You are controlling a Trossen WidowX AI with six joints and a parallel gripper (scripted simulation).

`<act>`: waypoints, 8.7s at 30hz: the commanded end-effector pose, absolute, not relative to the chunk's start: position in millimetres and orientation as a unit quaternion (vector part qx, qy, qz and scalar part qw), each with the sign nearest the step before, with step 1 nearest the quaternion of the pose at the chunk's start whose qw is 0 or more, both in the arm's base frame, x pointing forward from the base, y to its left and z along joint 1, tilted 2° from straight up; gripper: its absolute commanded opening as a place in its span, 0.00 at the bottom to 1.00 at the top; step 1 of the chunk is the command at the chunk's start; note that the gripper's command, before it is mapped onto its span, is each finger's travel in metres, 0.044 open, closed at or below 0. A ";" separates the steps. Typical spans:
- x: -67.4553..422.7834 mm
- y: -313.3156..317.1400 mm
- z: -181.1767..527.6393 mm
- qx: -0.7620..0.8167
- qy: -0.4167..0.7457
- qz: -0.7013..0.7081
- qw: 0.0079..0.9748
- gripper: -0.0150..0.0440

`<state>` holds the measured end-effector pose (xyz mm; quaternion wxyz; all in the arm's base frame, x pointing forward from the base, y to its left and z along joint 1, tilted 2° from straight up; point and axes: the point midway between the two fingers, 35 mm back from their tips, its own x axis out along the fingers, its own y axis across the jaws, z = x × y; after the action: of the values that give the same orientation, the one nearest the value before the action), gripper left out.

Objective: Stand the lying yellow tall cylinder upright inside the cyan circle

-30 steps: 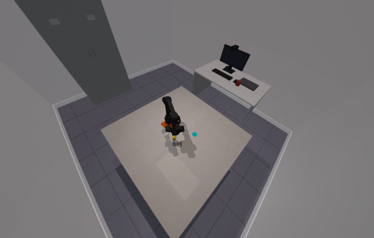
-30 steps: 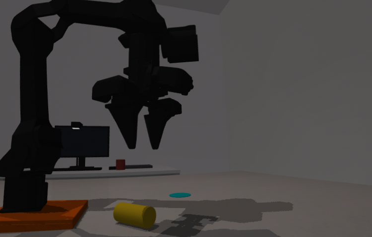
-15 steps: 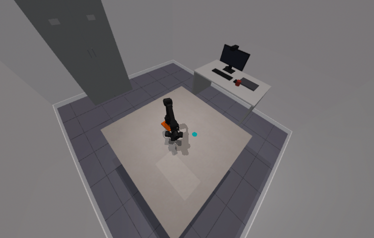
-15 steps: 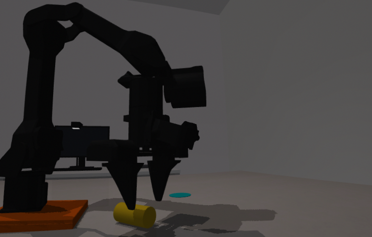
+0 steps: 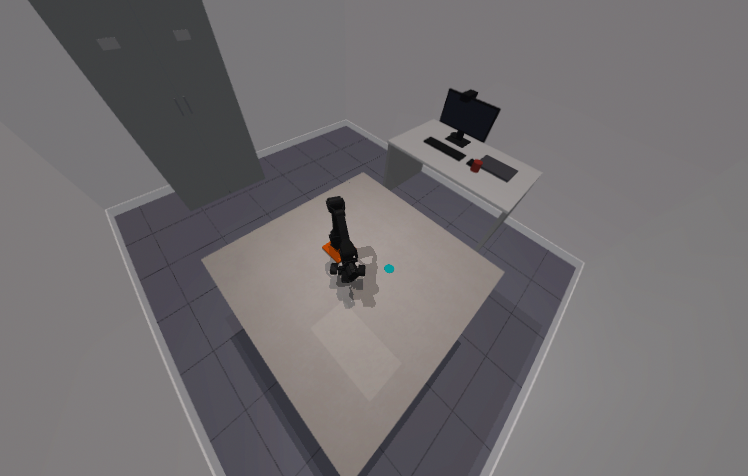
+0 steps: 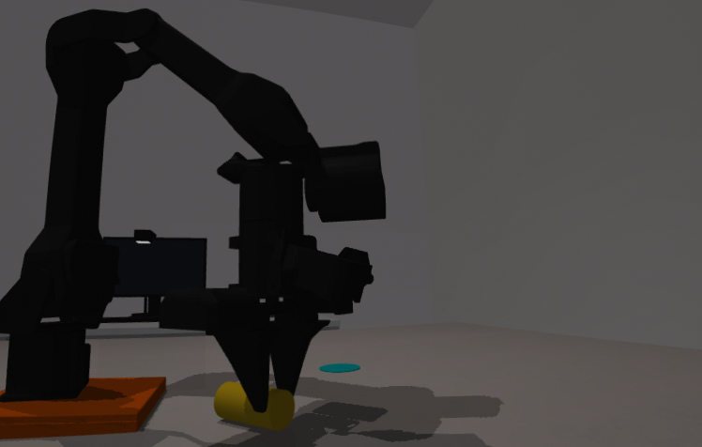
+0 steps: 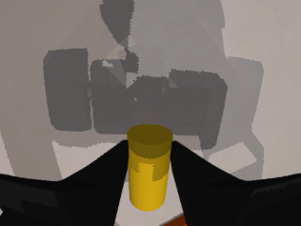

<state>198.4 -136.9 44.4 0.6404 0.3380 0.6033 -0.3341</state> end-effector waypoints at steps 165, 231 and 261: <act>338.6 29.3 181.6 -0.271 0.636 0.257 0.676 0.43; 388.9 67.9 155.2 -0.226 0.501 0.335 0.766 0.43; 406.5 65.6 148.8 -0.164 0.428 0.342 0.820 0.43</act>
<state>407.2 65.9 152.1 0.8173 -0.1743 0.4307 0.3408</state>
